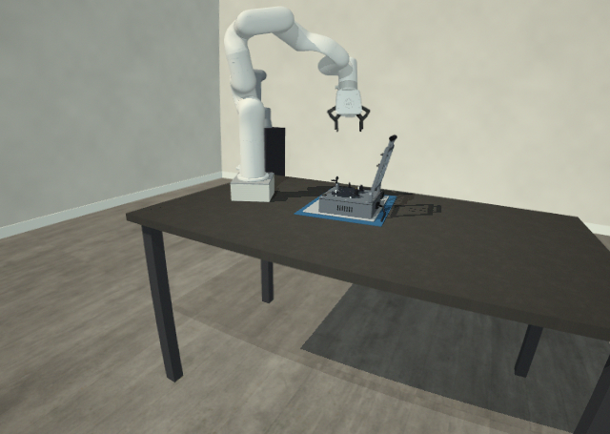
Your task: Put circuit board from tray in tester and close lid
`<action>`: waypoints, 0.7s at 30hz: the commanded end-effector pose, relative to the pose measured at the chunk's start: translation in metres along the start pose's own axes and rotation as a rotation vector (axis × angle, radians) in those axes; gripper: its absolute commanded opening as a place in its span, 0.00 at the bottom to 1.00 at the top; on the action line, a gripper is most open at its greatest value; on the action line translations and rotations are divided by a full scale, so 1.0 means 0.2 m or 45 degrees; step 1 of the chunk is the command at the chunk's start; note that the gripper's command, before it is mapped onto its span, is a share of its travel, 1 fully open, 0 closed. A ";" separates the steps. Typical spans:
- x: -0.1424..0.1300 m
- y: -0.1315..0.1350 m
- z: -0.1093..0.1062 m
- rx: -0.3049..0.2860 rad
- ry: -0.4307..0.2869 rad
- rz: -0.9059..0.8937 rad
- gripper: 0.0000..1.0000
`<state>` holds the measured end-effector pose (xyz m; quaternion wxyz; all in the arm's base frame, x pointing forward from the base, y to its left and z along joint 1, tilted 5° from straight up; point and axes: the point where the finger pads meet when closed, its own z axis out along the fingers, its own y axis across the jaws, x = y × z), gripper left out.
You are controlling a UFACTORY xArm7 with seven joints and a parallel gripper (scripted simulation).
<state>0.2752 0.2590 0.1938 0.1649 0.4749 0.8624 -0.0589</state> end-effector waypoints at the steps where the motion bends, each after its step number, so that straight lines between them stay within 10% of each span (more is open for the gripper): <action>1: -0.02 -0.02 -0.08 0.048 0.130 0.163 1.00; 7: -0.02 -0.04 -0.19 0.109 0.304 0.354 1.00; 21: -0.02 -0.04 -0.20 0.114 0.317 0.366 1.00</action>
